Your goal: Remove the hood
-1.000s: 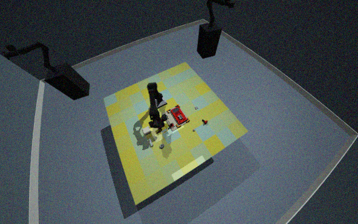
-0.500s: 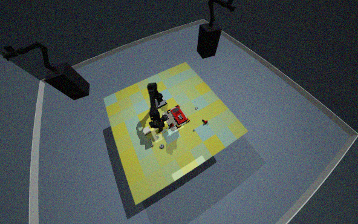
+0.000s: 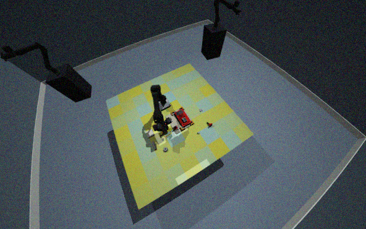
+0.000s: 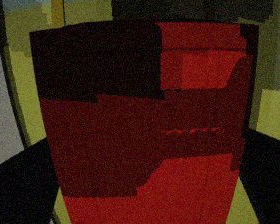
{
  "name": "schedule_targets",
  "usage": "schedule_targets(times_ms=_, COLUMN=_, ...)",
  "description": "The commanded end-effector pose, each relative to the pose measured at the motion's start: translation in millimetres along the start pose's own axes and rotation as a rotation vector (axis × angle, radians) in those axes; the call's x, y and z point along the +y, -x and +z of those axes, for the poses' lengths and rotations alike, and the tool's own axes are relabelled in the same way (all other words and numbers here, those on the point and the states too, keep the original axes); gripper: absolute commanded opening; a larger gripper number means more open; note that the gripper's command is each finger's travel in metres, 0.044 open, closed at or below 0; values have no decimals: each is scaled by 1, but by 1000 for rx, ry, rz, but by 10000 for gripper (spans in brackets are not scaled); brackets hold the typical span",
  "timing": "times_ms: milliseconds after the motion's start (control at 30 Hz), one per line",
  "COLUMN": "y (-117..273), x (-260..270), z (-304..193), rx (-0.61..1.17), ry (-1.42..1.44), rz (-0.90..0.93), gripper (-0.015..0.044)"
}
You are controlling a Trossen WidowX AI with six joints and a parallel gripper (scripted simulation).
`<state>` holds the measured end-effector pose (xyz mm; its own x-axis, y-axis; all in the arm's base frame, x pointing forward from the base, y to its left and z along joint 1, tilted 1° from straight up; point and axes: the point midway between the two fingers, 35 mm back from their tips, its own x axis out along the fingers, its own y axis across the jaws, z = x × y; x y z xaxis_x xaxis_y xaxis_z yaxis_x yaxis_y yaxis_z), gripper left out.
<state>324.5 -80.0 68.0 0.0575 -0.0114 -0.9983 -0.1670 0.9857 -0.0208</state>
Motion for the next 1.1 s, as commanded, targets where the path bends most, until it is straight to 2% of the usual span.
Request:
schedule_targets(times_ms=0, y=-4, x=1, z=-2, rx=4, ry=5, rz=6, gripper=0)
schedule_targets(times_ms=1067, y=-19, x=2, z=-3, rx=4, ry=5, rz=6, gripper=0)
